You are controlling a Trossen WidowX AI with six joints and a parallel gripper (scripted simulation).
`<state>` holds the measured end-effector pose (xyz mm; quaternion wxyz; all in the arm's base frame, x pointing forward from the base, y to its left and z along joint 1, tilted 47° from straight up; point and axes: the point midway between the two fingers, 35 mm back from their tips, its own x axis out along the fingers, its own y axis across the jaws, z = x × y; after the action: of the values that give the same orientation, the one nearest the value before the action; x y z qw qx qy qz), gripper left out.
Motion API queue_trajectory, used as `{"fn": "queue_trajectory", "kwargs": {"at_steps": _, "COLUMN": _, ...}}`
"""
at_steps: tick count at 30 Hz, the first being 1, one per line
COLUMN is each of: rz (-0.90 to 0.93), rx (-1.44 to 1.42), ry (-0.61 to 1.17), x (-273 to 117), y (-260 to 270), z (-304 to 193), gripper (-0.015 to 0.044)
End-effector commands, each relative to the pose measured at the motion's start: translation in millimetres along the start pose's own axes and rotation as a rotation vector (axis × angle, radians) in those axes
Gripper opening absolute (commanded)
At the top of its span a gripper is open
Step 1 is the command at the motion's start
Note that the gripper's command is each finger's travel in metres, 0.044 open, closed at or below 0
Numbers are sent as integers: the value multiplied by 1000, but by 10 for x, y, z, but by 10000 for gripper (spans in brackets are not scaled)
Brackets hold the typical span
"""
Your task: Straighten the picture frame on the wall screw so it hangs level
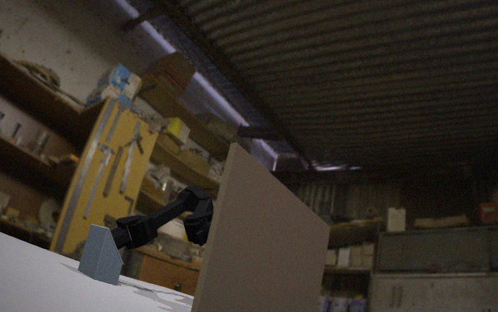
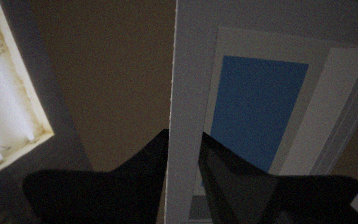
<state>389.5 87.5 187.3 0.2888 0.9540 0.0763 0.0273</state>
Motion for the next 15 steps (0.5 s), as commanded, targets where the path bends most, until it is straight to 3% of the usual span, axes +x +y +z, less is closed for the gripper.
{"fn": "queue_trajectory", "kwargs": {"at_steps": 1, "rz": 0, "rx": -19, "ry": 1, "x": 0, "y": -4, "z": 0, "gripper": 0}}
{"fn": "queue_trajectory", "kwargs": {"at_steps": 15, "rz": 0, "rx": -102, "ry": 1, "x": 0, "y": -10, "z": -2, "gripper": 0}}
